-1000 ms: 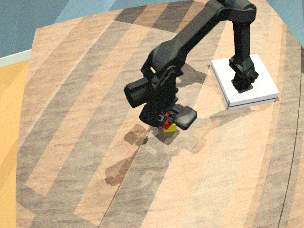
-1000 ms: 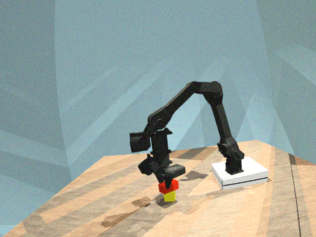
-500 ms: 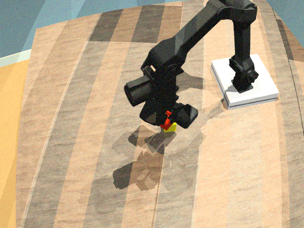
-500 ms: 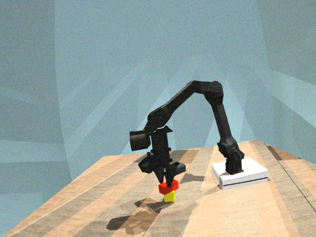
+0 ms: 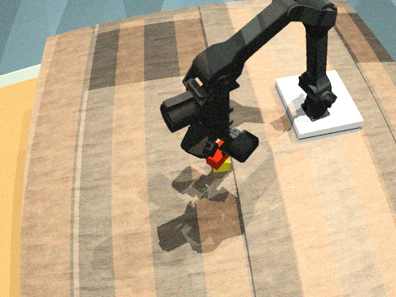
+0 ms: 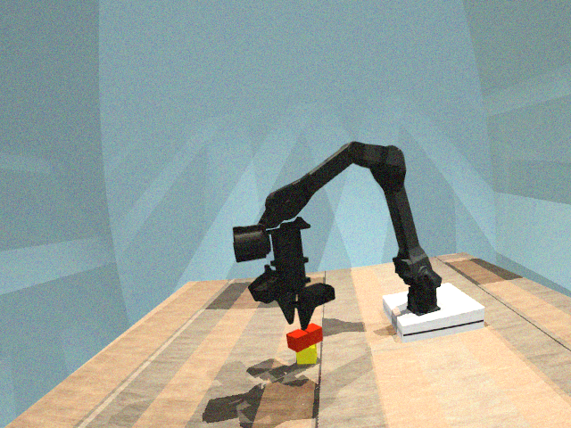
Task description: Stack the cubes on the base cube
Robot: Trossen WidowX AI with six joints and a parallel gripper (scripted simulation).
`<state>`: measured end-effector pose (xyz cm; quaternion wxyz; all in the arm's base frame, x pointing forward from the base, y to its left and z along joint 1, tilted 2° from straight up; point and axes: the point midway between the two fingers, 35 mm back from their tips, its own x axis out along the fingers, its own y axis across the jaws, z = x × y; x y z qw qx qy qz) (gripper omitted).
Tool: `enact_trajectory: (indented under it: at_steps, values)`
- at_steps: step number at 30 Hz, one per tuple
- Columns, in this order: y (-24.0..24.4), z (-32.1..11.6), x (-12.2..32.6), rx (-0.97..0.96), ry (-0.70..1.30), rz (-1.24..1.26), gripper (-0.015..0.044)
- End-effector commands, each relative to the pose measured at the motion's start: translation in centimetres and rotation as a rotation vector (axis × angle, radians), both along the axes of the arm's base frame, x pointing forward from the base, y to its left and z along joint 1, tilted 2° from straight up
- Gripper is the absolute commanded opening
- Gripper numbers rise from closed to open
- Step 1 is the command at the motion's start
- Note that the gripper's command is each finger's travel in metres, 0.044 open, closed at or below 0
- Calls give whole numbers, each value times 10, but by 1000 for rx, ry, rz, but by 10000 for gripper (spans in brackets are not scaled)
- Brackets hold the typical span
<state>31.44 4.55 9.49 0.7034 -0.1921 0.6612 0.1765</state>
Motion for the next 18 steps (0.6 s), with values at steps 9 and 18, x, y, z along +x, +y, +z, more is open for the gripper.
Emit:
enact_trajectory:
  at_steps: [9, 18]
  values:
    - [0, 19, 1, 1, -9, -2, 205]
    - [1, 32, 0, 1, -9, -2, 205]
